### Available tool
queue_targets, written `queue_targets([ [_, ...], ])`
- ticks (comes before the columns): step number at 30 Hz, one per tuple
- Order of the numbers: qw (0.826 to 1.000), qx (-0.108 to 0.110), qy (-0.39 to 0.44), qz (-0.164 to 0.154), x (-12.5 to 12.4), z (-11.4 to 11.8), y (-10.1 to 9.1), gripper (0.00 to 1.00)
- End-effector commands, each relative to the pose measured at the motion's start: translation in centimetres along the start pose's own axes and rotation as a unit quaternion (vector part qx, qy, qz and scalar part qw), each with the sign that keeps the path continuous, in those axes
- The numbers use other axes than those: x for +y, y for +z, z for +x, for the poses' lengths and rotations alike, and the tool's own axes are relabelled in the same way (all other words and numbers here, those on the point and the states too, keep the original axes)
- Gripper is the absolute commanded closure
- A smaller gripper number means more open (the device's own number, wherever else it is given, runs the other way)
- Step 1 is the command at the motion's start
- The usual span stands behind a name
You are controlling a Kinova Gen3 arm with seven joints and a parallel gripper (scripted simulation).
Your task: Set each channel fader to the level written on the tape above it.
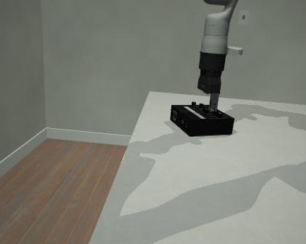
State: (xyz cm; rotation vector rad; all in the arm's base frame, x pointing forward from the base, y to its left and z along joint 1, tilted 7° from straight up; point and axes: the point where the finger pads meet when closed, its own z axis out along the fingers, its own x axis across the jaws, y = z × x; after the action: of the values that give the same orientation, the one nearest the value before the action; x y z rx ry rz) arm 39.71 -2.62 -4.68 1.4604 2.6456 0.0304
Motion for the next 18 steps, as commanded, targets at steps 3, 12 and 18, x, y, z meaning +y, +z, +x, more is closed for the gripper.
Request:
queue_targets([
  [3,1.0,0.0,-0.003,-0.001,0.23,-0.05,0.1,1.0],
  [12,1.0,0.0,-0.003,-0.001,0.63,-0.05,0.1,1.0],
  [18,1.0,0.0,-0.003,-0.001,0.87,-0.05,0.1,1.0],
])
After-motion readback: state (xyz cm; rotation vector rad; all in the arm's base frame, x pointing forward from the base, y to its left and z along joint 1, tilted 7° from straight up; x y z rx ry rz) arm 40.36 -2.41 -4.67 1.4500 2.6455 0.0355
